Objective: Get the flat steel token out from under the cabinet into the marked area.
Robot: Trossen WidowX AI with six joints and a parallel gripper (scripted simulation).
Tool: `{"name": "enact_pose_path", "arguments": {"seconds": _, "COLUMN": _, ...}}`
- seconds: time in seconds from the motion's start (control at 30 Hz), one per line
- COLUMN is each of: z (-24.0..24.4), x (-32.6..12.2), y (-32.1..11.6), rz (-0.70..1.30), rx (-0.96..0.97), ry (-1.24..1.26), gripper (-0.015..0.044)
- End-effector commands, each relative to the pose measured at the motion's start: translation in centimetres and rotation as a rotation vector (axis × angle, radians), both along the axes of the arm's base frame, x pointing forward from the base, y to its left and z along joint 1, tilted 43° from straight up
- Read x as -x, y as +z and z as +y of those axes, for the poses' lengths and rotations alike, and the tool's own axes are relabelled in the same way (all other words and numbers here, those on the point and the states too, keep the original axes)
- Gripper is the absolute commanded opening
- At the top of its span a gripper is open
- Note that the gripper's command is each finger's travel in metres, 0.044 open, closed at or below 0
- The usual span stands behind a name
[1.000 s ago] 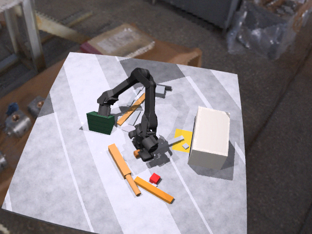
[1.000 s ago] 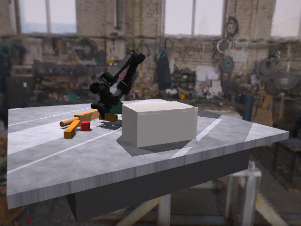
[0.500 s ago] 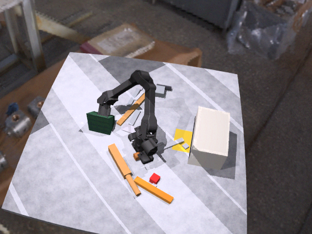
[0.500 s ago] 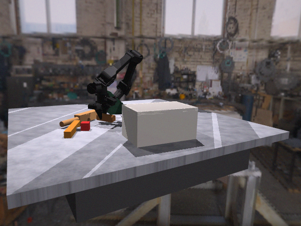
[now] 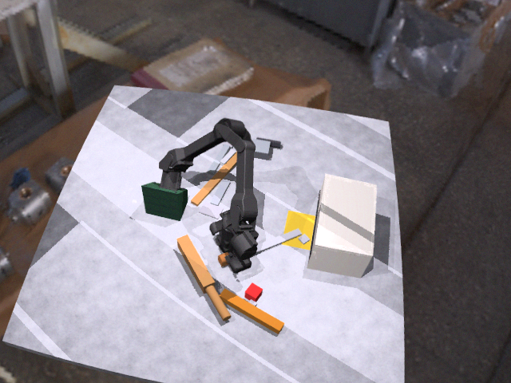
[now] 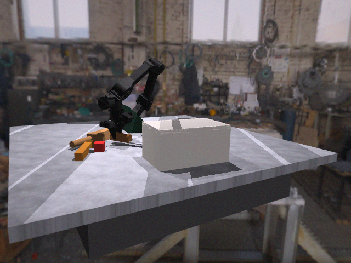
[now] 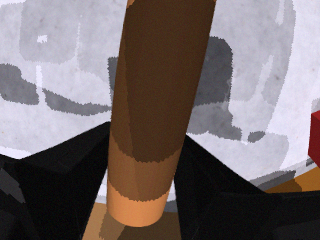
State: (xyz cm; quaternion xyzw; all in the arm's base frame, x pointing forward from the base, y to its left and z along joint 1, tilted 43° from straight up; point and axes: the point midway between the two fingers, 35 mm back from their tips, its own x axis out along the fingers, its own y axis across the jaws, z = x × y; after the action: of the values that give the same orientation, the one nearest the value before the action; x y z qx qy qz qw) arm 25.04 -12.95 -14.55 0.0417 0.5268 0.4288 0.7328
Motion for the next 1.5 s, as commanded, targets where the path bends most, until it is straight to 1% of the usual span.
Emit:
{"name": "enact_pose_path", "arguments": {"seconds": 0.0, "z": -0.9, "x": -0.3, "y": -0.1, "rz": -0.018, "rx": 0.006, "ry": -0.01, "gripper": 0.0}}
{"name": "enact_pose_path", "arguments": {"seconds": 1.47, "z": -3.8, "x": -0.9, "y": -2.5, "rz": -0.019, "rx": 0.009, "ry": -0.01, "gripper": 0.0}}
